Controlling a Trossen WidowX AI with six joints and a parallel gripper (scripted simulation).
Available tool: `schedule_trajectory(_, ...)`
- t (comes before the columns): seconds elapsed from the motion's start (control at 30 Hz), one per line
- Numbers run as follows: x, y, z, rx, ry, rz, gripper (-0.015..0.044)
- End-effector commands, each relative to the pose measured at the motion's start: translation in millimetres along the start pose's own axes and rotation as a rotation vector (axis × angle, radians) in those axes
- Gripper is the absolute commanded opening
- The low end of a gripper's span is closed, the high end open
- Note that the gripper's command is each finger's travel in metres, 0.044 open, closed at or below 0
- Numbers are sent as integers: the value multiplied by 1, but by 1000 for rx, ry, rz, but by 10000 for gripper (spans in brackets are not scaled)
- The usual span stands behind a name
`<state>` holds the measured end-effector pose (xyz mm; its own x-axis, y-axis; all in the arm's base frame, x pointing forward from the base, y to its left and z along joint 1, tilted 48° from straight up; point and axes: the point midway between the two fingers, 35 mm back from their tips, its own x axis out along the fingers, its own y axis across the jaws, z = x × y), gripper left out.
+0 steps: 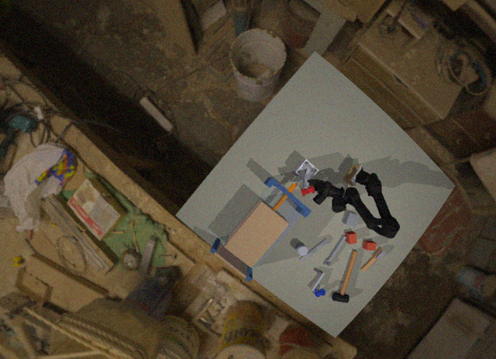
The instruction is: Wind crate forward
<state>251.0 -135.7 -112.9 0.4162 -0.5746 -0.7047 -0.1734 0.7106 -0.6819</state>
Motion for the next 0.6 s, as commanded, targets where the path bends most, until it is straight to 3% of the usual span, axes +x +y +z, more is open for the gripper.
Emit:
schedule_trajectory(0.0, 1, -3, 2, 2, -3, -10, 240)
schedule_trajectory(0.57, 0, 0, 0, 0, 0, 0, 240)
